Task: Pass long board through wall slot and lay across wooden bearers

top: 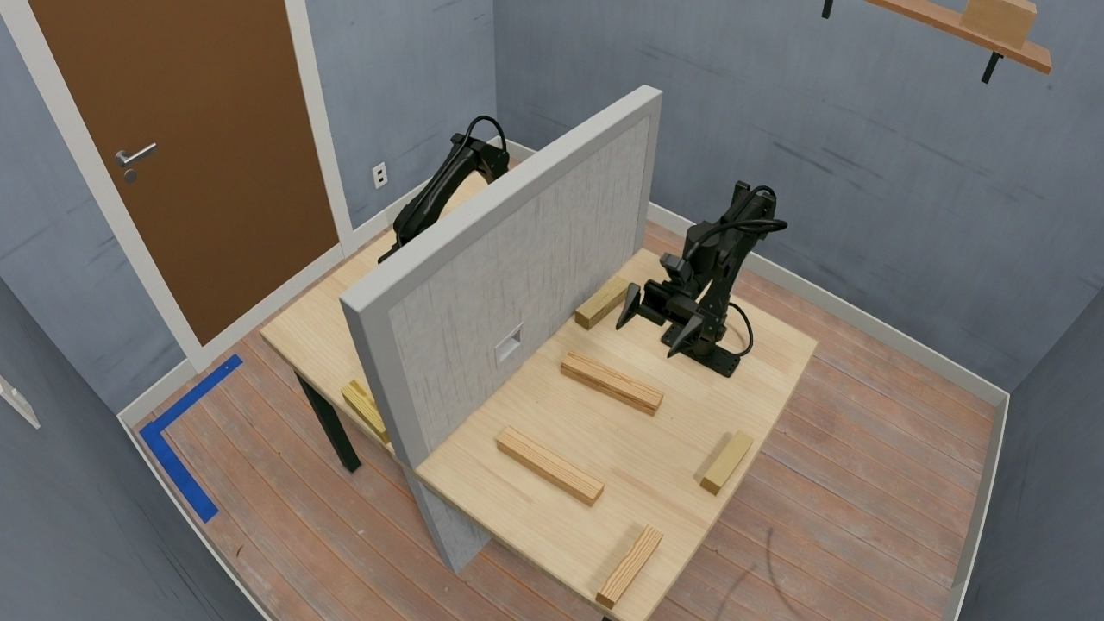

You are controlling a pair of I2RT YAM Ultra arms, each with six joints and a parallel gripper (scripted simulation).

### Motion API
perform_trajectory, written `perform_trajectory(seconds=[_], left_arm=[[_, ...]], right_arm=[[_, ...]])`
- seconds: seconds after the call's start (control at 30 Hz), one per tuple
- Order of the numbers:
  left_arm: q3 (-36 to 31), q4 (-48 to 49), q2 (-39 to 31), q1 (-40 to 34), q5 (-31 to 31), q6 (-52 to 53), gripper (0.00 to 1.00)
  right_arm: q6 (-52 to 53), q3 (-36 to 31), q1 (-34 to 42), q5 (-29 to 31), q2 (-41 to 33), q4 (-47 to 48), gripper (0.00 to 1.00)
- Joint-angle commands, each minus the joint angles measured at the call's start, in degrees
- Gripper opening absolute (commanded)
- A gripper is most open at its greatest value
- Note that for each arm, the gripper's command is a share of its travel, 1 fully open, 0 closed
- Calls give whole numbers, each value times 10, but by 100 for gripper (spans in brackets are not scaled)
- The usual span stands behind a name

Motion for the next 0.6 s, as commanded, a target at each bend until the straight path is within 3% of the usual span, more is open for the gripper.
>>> perform_trajectory(seconds=[0.0,0.13,0.17,0.23,0.57], left_arm=[[23,-6,-21,2,-5,-6,100],[23,-6,-21,2,-5,-6,100],[23,-6,-21,2,-5,-6,100],[23,-6,-21,2,-5,-6,100],[23,-6,-21,2,-5,-6,100]], right_arm=[[5,-11,6,-6,1,12,0],[4,20,6,-7,-20,-3,0],[4,-19,7,-7,-20,23,0],[3,-9,4,-6,11,24,0],[0,-22,0,-6,-15,49,0]])
